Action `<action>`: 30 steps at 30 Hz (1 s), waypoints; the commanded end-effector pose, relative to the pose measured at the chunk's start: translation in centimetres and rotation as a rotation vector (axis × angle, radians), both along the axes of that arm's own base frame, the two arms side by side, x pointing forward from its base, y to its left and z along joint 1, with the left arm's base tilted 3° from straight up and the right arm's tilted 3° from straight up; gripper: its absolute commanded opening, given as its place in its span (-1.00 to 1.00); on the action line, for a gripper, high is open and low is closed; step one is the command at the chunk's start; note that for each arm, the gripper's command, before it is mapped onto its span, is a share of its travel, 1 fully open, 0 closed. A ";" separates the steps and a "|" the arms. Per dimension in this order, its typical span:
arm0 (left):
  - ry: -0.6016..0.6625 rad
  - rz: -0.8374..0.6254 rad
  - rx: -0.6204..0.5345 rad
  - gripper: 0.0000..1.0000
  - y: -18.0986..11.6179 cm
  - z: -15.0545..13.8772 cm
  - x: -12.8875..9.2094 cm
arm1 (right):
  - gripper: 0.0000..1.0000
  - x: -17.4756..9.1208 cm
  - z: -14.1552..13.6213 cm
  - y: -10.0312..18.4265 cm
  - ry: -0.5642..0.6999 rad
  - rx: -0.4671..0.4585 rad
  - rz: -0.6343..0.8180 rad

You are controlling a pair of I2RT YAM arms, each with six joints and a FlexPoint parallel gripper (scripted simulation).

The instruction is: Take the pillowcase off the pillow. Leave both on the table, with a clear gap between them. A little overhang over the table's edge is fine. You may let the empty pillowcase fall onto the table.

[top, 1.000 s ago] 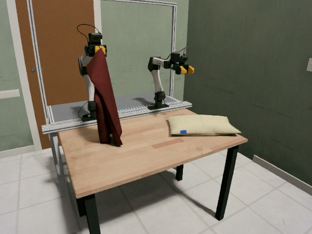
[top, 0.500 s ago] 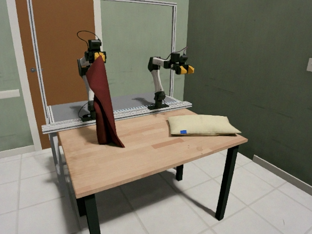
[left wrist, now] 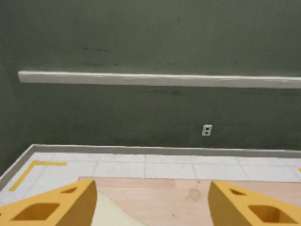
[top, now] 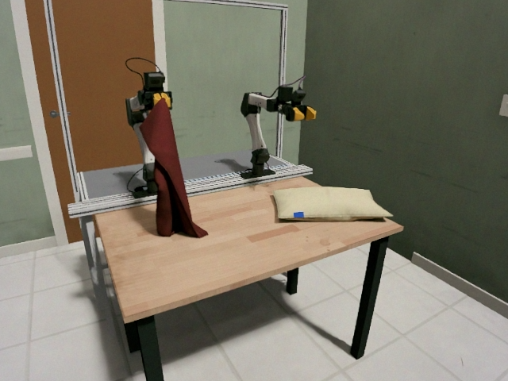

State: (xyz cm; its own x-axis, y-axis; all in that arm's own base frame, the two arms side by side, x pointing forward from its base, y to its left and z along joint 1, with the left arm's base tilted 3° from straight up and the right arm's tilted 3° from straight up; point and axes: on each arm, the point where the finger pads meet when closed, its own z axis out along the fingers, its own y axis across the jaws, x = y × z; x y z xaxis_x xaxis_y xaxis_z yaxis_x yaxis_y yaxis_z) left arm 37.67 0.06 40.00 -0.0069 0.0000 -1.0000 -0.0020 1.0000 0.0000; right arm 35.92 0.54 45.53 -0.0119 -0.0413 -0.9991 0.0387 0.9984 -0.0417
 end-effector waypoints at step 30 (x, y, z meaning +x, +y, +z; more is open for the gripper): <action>0.023 -0.006 -0.002 0.20 0.0 -1.0 -0.3 | -1.00 -3.7 -6.8 -0.3 -0.022 -0.006 -0.005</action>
State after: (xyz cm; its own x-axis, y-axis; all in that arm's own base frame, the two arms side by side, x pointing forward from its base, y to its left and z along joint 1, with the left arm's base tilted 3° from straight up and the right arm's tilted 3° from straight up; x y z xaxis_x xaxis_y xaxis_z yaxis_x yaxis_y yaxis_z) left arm 37.67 0.06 40.00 -0.0069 0.0000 -1.0000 -0.0020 1.0000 0.0000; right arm 32.38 0.21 38.77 -0.0138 -0.0415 -0.9990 0.0443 0.9981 -0.0421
